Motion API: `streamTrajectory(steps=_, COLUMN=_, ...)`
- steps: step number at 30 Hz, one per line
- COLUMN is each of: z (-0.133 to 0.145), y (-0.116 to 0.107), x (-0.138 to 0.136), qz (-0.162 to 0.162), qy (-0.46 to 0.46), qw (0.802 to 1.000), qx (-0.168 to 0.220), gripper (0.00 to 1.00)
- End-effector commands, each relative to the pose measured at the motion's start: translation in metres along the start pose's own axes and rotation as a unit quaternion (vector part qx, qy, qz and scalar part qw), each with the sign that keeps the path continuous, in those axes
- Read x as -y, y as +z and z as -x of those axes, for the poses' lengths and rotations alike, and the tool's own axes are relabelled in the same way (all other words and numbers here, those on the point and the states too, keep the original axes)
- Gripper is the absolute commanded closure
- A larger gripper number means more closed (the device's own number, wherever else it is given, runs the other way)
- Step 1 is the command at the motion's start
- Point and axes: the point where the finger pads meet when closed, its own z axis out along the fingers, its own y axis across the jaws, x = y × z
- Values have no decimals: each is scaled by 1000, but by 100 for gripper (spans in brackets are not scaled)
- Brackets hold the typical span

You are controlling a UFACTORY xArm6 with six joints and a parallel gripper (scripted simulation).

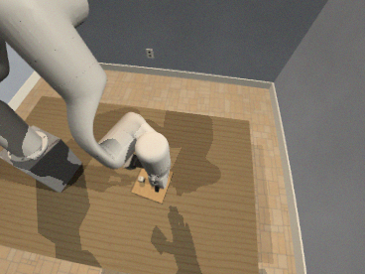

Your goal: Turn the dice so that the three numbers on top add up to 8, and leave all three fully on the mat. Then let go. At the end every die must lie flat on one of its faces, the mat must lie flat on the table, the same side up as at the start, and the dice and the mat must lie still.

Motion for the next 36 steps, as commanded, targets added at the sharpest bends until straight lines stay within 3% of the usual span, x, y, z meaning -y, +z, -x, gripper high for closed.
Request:
streamTrajectory(steps=1, z=1, y=13, x=0, qz=0, qy=0, qw=1000, qx=1, gripper=85)
streamTrajectory(steps=9, z=2, y=52, x=0, qz=0, qy=0, qw=1000, qx=1, gripper=85)
streamTrajectory(steps=19, z=2, y=79, x=0, qz=0, qy=0, qw=1000, qx=1, gripper=85)
streamTrajectory(steps=36, z=2, y=84, x=0, qz=0, qy=0, qw=1000, qx=1, gripper=85)
